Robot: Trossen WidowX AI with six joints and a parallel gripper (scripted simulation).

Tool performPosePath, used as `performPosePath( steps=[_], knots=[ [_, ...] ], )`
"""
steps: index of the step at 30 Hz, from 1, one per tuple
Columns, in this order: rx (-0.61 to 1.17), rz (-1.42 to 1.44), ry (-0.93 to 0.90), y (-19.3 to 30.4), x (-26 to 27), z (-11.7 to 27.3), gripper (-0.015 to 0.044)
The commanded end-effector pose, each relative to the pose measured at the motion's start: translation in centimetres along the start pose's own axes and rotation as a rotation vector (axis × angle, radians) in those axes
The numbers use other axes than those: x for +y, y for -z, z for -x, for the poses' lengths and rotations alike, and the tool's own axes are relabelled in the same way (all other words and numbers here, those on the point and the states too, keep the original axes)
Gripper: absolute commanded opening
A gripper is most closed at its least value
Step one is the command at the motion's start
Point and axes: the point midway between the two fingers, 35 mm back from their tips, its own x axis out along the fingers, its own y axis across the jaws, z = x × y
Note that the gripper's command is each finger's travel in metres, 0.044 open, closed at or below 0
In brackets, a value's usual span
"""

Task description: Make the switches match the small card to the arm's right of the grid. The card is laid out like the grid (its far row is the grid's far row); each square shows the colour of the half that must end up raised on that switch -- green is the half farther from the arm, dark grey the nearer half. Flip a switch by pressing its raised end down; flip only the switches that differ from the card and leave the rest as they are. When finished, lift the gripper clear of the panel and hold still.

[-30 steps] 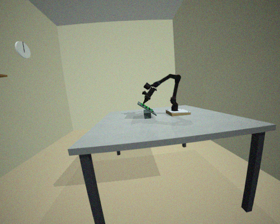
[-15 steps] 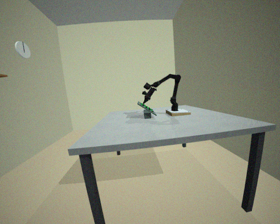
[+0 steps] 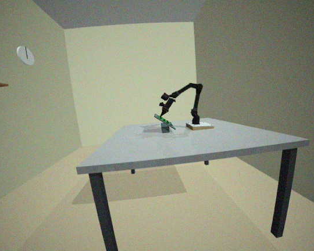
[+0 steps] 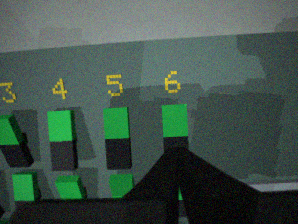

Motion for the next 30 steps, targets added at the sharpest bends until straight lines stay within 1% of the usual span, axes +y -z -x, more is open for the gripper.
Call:
performPosePath(
  steps=[1,28,30],
  knots=[
    [0.000,-0.003,0.003,0.0,0.0,-0.1,0.0000],
    [0.000,-0.003,0.003,0.0,0.0,-0.4,0.0000],
    [0.004,0.000,0.000,-0.1,0.0,0.6,0.0000]
  ],
)
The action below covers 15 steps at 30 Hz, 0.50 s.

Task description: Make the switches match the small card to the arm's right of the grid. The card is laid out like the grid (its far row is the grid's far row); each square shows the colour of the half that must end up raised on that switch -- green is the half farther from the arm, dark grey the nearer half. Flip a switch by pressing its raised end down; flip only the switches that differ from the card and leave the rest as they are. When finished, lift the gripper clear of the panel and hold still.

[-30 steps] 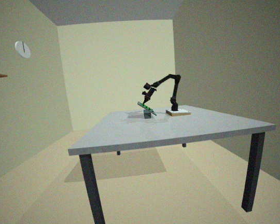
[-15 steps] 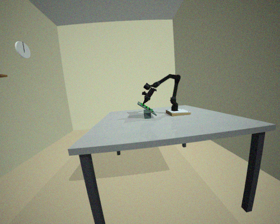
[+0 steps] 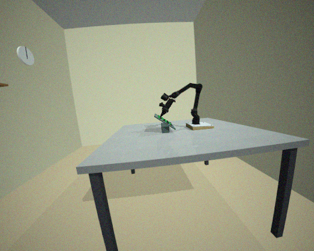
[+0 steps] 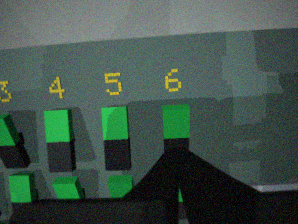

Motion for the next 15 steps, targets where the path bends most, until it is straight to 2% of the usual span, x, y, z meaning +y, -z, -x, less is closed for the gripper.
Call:
performPosePath(
  steps=[1,4,10,15],
  knots=[
    [0.006,0.000,0.002,-0.3,-0.1,2.2,0.0000],
    [0.023,-0.002,0.004,-0.3,0.0,6.0,0.0000],
    [0.025,-0.002,0.004,-0.1,0.2,6.3,0.0000],
    [0.032,-0.004,0.001,4.7,4.7,6.5,0.0000]
  ],
)
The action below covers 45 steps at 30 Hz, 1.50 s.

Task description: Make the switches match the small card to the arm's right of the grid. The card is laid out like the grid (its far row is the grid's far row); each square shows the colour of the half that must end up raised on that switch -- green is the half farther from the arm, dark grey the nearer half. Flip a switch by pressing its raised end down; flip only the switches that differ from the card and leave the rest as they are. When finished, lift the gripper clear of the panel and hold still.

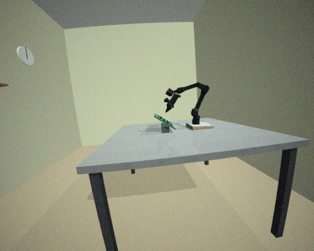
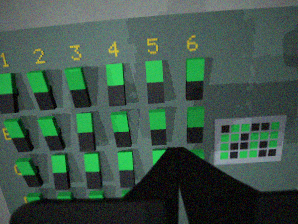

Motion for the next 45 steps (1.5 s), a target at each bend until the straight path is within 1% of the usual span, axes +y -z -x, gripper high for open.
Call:
performPosePath(
  steps=[1,3,8,11,13,18,21,34,45],
  knots=[
    [0.004,0.005,-0.007,4.1,3.1,0.1,0.0000],
    [0.002,0.004,-0.008,5.7,4.0,0.0,0.0000],
    [0.000,0.004,-0.008,5.9,4.1,-0.2,0.0000],
    [-0.020,0.004,-0.008,5.9,4.2,-2.8,0.0000],
    [-0.026,0.004,-0.008,6.0,4.2,-3.5,0.0000],
    [-0.026,0.004,-0.008,6.0,4.2,-3.6,0.0000],
    [-0.026,0.004,-0.008,6.0,4.2,-4.4,0.0000],
    [-0.027,0.004,-0.008,6.0,4.2,-5.9,0.0000],
    [-0.027,0.004,-0.008,6.0,4.2,-5.9,0.0000]
  ],
)
